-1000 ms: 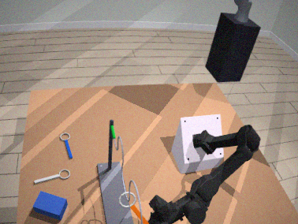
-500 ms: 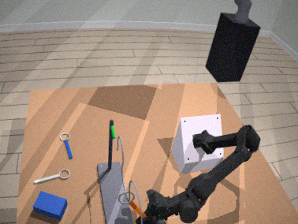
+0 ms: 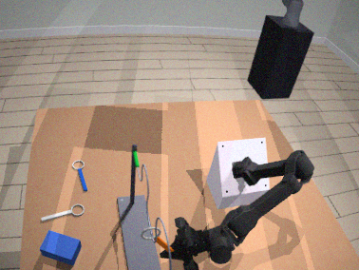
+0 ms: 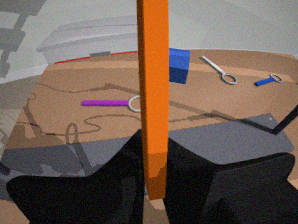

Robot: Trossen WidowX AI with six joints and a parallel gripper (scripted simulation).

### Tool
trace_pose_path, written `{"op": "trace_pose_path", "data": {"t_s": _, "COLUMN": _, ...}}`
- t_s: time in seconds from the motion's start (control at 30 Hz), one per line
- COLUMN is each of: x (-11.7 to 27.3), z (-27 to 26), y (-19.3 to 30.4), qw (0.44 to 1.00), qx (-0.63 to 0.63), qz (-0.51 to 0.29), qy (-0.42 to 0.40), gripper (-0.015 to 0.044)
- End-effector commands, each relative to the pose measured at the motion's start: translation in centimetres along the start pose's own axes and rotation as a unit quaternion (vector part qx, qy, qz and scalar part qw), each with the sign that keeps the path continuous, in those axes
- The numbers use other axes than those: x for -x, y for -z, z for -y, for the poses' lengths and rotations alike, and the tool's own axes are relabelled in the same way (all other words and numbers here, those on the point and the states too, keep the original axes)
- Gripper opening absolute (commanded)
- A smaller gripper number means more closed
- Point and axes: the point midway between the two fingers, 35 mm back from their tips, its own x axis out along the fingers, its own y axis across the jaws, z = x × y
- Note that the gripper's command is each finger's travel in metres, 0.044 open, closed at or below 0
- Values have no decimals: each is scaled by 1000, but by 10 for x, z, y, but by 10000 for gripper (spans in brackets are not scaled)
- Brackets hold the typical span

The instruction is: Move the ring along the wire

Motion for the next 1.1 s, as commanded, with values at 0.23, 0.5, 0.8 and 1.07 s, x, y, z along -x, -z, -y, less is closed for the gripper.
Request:
{"op": "trace_pose_path", "data": {"t_s": 0.23, "x": -1, "z": 20, "y": -4, "qw": 999, "qx": 27, "qz": 9, "qy": 22, "gripper": -150}}
{"op": "trace_pose_path", "data": {"t_s": 0.5, "x": -1, "z": 31, "y": -4, "qw": 999, "qx": 38, "qz": 10, "qy": 32, "gripper": -150}}
{"op": "trace_pose_path", "data": {"t_s": 0.8, "x": -2, "z": 46, "y": -5, "qw": 997, "qx": 60, "qz": 13, "qy": 47, "gripper": -150}}
{"op": "trace_pose_path", "data": {"t_s": 1.07, "x": -3, "z": 65, "y": -7, "qw": 992, "qx": 101, "qz": 18, "qy": 71, "gripper": -150}}
